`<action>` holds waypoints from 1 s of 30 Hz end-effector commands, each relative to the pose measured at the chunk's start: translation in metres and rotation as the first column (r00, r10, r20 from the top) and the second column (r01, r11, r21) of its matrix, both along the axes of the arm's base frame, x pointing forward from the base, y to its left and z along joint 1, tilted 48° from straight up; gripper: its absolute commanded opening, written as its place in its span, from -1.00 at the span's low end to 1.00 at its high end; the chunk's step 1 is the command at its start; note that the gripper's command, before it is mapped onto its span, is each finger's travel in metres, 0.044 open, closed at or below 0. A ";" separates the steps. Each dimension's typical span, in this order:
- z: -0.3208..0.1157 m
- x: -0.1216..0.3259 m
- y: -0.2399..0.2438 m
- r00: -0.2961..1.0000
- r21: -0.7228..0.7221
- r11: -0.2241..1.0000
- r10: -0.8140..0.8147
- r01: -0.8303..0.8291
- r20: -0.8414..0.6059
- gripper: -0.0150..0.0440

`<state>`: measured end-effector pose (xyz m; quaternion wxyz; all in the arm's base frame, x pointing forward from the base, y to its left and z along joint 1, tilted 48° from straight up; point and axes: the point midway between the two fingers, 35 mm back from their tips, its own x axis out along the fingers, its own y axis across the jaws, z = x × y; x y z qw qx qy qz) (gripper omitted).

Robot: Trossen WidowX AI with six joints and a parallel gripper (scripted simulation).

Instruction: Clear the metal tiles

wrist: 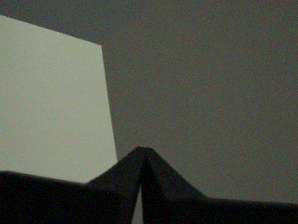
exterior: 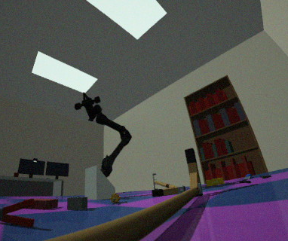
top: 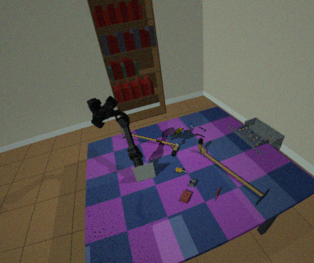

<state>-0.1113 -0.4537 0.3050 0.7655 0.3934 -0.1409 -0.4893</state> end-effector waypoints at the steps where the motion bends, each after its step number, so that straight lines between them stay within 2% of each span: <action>1: -0.003 0.016 -0.005 0.999 0.011 0.999 0.038 -0.038 -0.013 -0.49; 30: -0.030 0.149 -0.012 0.932 0.105 0.932 0.355 -0.347 -0.074 -0.49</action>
